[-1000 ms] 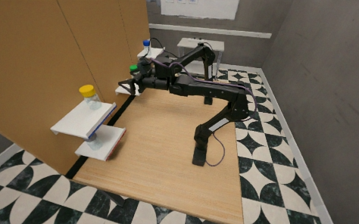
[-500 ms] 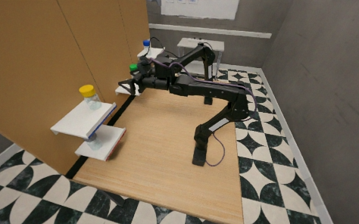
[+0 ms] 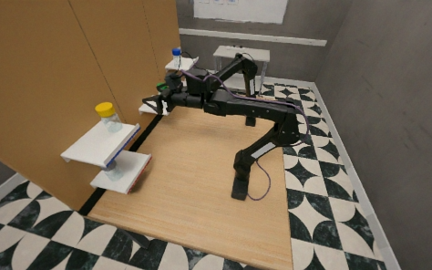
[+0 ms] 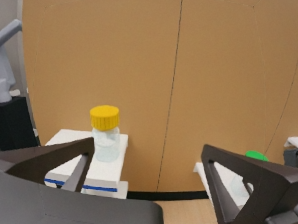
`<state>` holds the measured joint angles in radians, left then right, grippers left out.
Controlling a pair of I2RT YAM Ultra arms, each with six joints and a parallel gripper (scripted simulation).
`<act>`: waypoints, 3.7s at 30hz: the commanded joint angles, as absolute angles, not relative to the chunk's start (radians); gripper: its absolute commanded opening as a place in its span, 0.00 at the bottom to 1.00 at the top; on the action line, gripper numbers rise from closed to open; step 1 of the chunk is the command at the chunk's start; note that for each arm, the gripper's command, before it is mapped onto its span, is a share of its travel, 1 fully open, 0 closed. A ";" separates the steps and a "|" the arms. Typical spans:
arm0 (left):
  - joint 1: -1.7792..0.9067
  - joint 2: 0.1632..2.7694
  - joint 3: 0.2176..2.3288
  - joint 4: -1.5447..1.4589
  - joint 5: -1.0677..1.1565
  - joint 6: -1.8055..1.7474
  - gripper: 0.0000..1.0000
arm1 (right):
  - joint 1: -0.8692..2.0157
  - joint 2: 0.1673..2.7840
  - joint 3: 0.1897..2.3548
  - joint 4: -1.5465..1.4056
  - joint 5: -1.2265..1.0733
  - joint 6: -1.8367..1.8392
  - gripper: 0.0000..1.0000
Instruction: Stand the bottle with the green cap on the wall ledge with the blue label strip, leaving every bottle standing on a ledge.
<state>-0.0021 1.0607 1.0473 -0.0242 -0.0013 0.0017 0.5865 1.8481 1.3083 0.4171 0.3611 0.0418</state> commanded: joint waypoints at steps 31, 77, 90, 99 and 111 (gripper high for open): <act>0.004 1.036 1.049 0.003 0.003 -0.004 1.00 | 0.590 1.821 1.233 0.571 0.357 0.040 0.89; 0.004 1.036 1.049 0.003 0.003 -0.004 1.00 | 0.354 1.105 0.906 0.156 0.219 -0.003 0.89; 0.004 1.036 1.049 0.003 0.003 -0.004 1.00 | 0.036 1.031 1.040 0.004 0.009 -0.007 0.89; -0.011 1.036 1.045 -0.003 -0.030 0.007 1.00 | 0.009 1.033 1.065 -0.053 0.005 -0.008 0.89; -0.339 1.110 0.996 -0.069 -0.303 -0.003 1.00 | 0.258 0.925 1.262 -0.604 0.011 -0.046 0.89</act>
<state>-0.2428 1.0775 1.0176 -0.0433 -0.1917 0.0059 0.1997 0.9993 1.1809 -0.3840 0.0177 -0.0219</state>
